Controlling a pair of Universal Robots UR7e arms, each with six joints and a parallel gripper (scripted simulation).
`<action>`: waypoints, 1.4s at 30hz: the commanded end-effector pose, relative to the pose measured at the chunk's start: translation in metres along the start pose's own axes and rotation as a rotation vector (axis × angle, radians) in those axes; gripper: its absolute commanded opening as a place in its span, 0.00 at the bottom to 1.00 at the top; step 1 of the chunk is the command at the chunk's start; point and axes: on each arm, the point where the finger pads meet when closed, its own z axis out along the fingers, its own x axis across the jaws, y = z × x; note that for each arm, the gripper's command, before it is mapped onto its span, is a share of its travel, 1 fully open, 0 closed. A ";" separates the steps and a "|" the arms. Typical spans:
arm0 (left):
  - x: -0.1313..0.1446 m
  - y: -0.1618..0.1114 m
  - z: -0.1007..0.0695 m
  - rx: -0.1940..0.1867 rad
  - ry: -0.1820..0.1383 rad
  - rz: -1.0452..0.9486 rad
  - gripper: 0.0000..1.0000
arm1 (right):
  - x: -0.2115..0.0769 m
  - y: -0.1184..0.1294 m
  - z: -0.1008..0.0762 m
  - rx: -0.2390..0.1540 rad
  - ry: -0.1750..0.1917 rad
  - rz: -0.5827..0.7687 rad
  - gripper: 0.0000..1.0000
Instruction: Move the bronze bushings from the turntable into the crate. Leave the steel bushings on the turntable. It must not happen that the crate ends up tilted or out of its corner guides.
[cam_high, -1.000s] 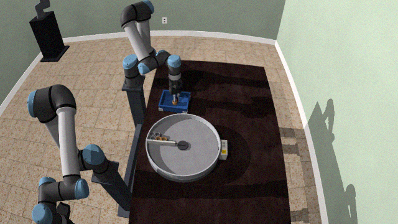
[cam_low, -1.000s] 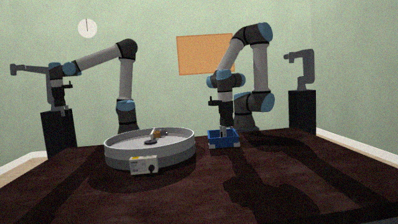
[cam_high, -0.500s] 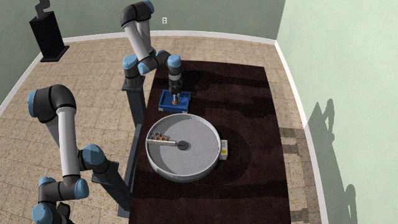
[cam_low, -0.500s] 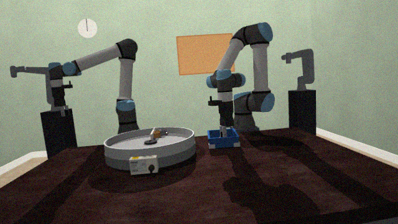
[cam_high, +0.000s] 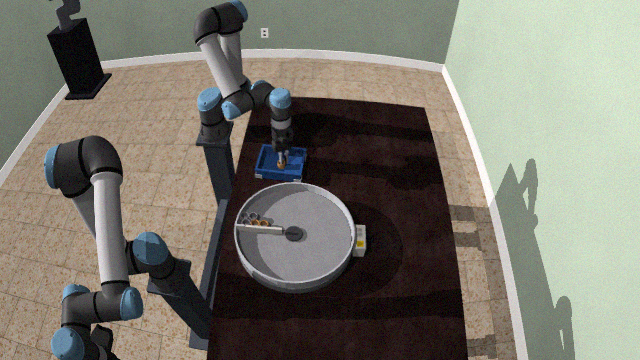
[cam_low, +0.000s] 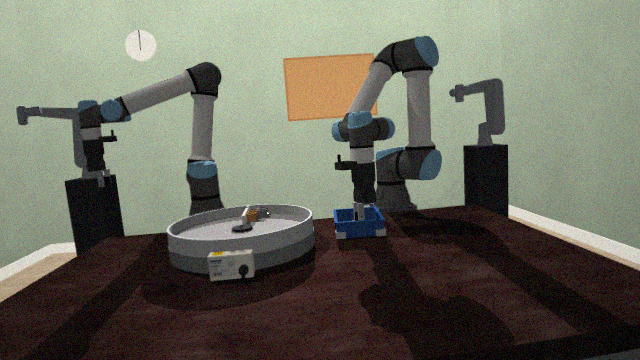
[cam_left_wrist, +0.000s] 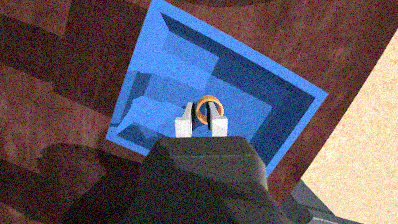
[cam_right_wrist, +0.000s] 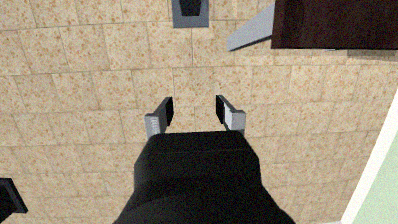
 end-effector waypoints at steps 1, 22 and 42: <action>0.000 0.000 -0.001 0.001 -0.001 0.000 0.41 | 0.000 0.000 -0.001 -0.002 0.000 0.000 1.00; 0.000 0.000 -0.061 0.001 -0.001 0.000 0.41 | 0.000 0.000 -0.001 -0.002 0.000 0.000 1.00; 0.000 0.000 -0.091 0.001 -0.001 0.000 0.41 | 0.000 0.000 -0.001 -0.002 0.000 0.000 1.00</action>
